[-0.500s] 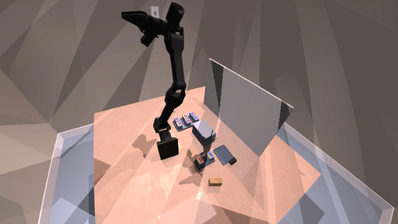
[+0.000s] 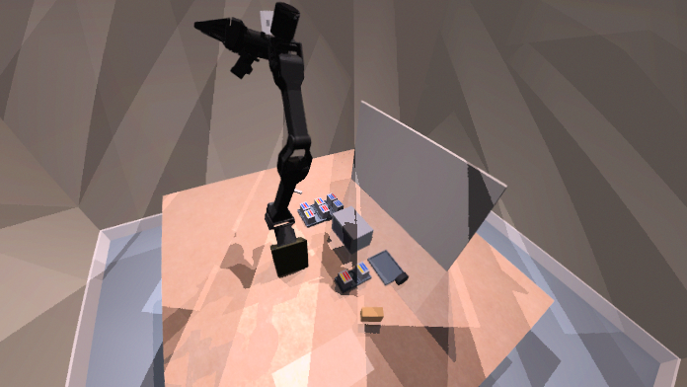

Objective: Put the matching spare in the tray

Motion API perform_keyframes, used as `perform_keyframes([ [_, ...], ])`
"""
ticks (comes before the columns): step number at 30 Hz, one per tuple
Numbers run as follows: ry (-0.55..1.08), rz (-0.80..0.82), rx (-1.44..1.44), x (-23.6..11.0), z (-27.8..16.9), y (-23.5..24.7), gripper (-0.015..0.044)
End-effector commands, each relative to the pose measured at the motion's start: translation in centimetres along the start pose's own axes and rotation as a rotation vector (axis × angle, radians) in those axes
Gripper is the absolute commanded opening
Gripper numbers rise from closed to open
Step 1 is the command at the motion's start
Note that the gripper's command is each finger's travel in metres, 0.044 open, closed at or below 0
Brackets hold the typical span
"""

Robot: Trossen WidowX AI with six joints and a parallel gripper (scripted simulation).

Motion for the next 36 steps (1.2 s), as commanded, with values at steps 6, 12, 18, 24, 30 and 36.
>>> perform_keyframes([
  [6, -0.112, 0.304, 0.418, 5.5, 5.2, 10.9, 0.0440],
  [12, -0.153, 0.562, 0.694, 6.4, 10.2, 18.8, 0.0440],
  [18, -0.140, 0.833, 0.861, 4.8, 14.3, 24.7, 0.0440],
  [24, -0.079, 1.026, 1.009, 2.3, 17.1, 29.0, 0.0440],
  [30, 0.041, 1.315, 1.253, -3.4, 21.5, 34.2, 0.0440],
  [36, 0.276, 1.627, 1.461, -11.1, 25.0, 37.3, 0.0440],
])
Point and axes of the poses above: the point midway between the two fingers, 35 mm back from their tips, its own x axis out along the fingers, its own y axis across the jaws, z = x × y, the point moved 5 cm from there along -x, back along the fingers, and after that the axes turned 4 degrees about -x, right-handed, at the moved point
